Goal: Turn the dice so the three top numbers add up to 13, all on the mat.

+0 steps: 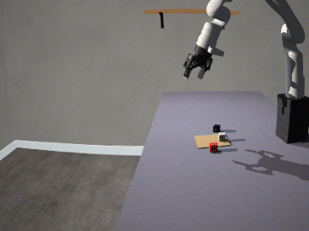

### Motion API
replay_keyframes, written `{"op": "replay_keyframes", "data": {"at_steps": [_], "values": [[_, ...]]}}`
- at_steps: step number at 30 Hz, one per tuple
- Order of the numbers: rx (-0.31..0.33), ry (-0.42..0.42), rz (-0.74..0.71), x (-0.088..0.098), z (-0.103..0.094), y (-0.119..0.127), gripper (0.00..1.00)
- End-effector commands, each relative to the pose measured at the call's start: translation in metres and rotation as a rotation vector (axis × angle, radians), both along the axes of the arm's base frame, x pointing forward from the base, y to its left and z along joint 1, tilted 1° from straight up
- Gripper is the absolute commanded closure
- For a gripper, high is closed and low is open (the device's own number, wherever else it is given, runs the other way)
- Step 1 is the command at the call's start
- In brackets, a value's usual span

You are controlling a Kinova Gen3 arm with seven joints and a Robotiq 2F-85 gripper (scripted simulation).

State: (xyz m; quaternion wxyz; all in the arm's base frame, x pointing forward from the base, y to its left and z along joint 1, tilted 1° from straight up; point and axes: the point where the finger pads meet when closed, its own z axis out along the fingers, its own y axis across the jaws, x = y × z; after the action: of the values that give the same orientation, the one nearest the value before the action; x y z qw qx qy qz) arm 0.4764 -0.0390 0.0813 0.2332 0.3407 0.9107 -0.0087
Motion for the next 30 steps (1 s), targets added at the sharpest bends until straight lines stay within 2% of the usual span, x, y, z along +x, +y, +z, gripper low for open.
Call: {"op": "replay_keyframes", "data": {"at_steps": [1, 2, 9, 17, 19, 30], "values": [[0.011, -0.046, -0.005, 0.010, 0.021, 0.009, 0.00], [0.011, -0.046, -0.005, 0.010, 0.021, 0.009, 0.00], [0.088, -0.189, -0.144, 0.031, 0.070, 0.013, 0.00], [0.224, -0.361, -0.312, 0.051, 0.134, 0.016, 0.00], [0.224, -0.361, -0.312, 0.051, 0.134, 0.016, 0.00], [0.497, -0.582, -0.562, 0.065, 0.223, 0.013, 0.00]]}}
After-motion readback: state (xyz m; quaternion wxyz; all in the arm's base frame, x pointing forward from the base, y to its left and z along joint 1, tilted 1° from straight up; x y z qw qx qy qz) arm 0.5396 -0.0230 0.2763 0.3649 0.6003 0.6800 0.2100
